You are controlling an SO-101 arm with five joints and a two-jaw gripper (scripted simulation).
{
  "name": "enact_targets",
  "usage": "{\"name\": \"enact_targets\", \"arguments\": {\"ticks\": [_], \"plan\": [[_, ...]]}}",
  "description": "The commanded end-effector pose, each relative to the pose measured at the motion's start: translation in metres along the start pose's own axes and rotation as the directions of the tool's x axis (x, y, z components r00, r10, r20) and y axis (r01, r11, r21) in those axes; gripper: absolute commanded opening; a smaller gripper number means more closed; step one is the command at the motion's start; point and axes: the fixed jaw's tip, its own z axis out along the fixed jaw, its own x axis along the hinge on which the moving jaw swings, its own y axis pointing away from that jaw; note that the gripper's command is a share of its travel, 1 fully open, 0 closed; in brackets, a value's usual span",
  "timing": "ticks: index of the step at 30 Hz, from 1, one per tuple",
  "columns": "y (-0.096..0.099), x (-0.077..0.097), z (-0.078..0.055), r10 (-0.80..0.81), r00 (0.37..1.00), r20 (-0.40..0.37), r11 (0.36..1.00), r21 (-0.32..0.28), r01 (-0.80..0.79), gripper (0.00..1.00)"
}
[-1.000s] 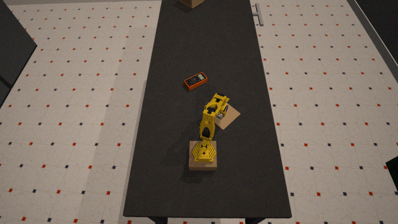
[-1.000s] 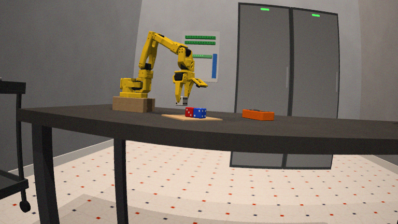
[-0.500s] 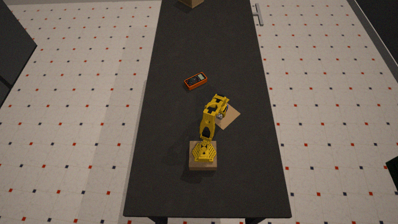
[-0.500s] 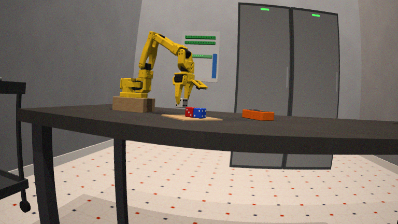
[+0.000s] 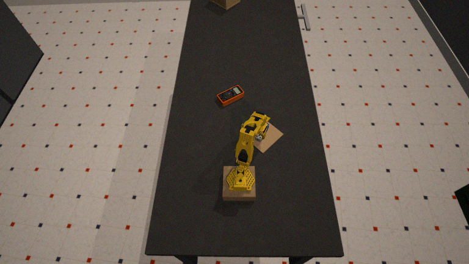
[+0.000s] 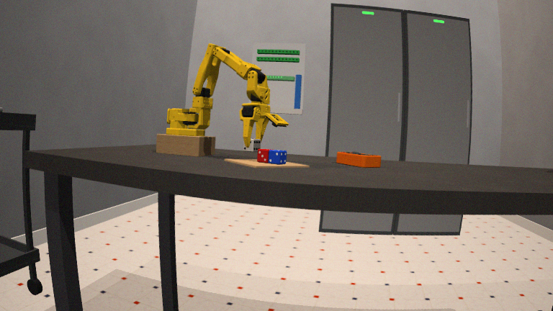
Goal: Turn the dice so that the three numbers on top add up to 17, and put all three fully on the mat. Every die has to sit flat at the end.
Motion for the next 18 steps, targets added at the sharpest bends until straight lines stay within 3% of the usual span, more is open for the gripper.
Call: {"name": "enact_targets", "arguments": {"ticks": [1, 18], "plan": [[-0.0022, 0.0052, 0.0055, 0.001, 1.0, -0.027, 1.0, 0.002, -0.001, 0.0], [-0.0022, 0.0053, 0.0114, 0.001, 1.0, -0.027, 1.0, 0.002, -0.001, 0.0]]}}
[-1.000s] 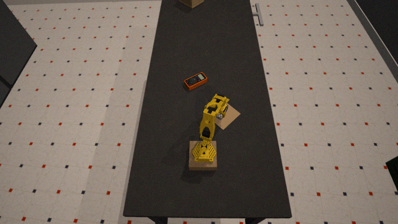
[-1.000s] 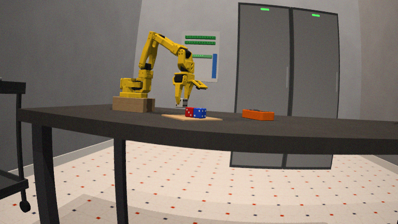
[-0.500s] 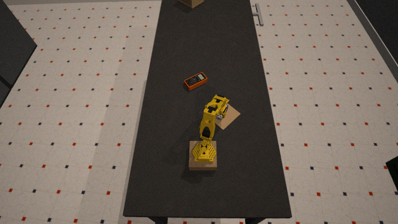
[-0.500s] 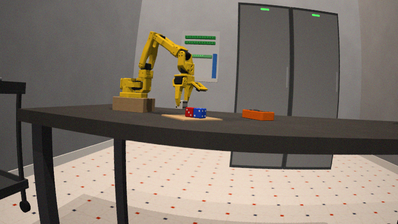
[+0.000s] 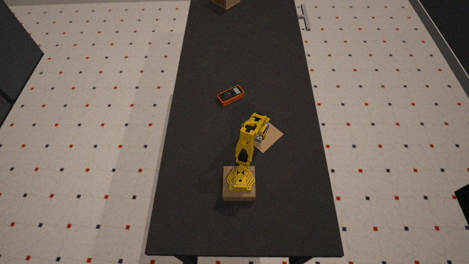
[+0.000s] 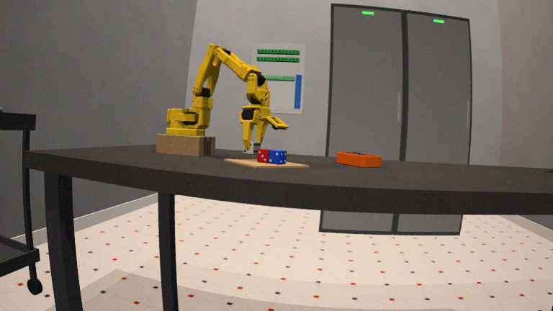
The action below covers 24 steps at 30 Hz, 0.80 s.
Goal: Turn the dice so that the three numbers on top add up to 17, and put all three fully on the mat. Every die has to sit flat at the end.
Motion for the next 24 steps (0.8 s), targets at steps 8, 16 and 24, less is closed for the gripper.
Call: {"name": "enact_targets", "arguments": {"ticks": [8, 16, 24], "plan": [[-0.0022, 0.0054, 0.0079, 0.001, 1.0, -0.027, 1.0, 0.002, -0.001, 0.0], [-0.0023, 0.0055, 0.0112, 0.001, 1.0, -0.027, 1.0, 0.002, -0.001, 0.0], [-0.0023, 0.0056, 0.0131, 0.001, 1.0, -0.027, 1.0, 0.002, -0.001, 0.0]]}}
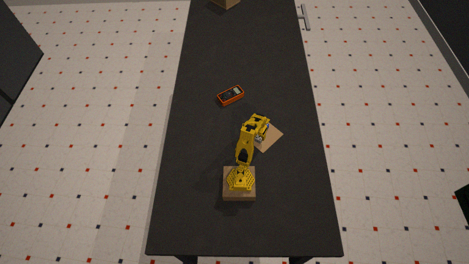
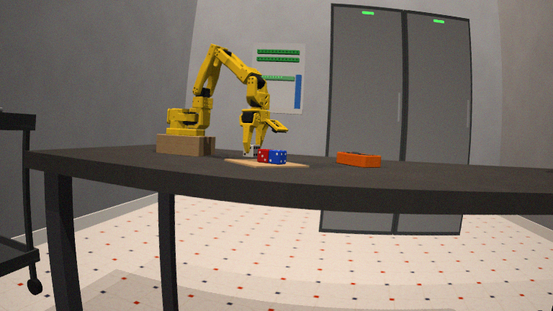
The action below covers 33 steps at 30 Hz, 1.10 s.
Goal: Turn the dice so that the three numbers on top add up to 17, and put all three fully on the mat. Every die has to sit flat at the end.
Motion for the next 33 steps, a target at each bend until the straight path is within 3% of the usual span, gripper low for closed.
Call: {"name": "enact_targets", "arguments": {"ticks": [1, 29, 33], "plan": [[-0.0023, 0.0055, 0.0068, 0.001, 1.0, -0.027, 1.0, 0.002, -0.001, 0.0], [-0.0023, 0.0057, 0.0118, 0.001, 1.0, -0.027, 1.0, 0.002, -0.001, 0.0], [-0.0023, 0.0057, 0.0118, 0.001, 1.0, -0.027, 1.0, 0.002, -0.001, 0.04]]}}
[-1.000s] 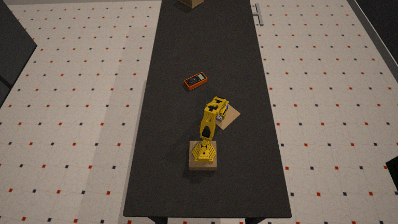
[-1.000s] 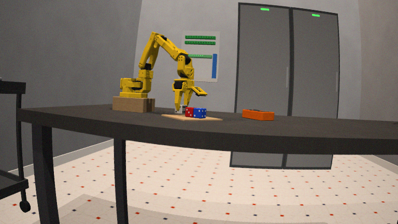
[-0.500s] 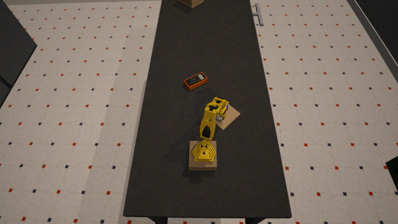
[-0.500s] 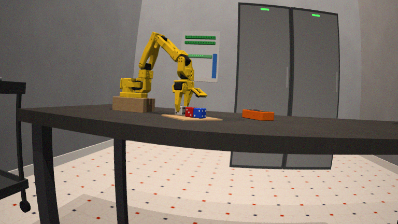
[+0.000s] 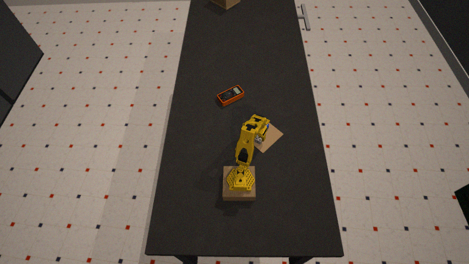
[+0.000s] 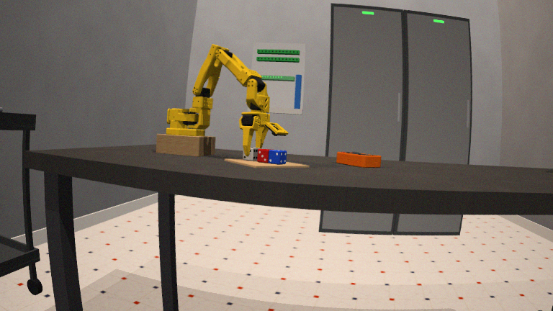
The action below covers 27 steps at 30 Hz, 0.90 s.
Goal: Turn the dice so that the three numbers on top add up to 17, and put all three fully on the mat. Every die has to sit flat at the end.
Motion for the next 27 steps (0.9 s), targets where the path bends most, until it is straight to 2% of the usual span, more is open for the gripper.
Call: {"name": "enact_targets", "arguments": {"ticks": [1, 7, 18, 27], "plan": [[-0.0023, 0.0057, 0.0049, 0.001, 1.0, -0.027, 1.0, 0.002, -0.001, 0.05], [-0.0023, 0.0057, 0.0049, 0.001, 1.0, -0.027, 1.0, 0.002, -0.001, 0.16], [-0.0023, 0.0057, 0.0049, 0.001, 1.0, -0.027, 1.0, 0.002, -0.001, 0.18], [-0.0023, 0.0057, 0.0049, 0.001, 1.0, -0.027, 1.0, 0.002, -0.001, 0.26]]}}
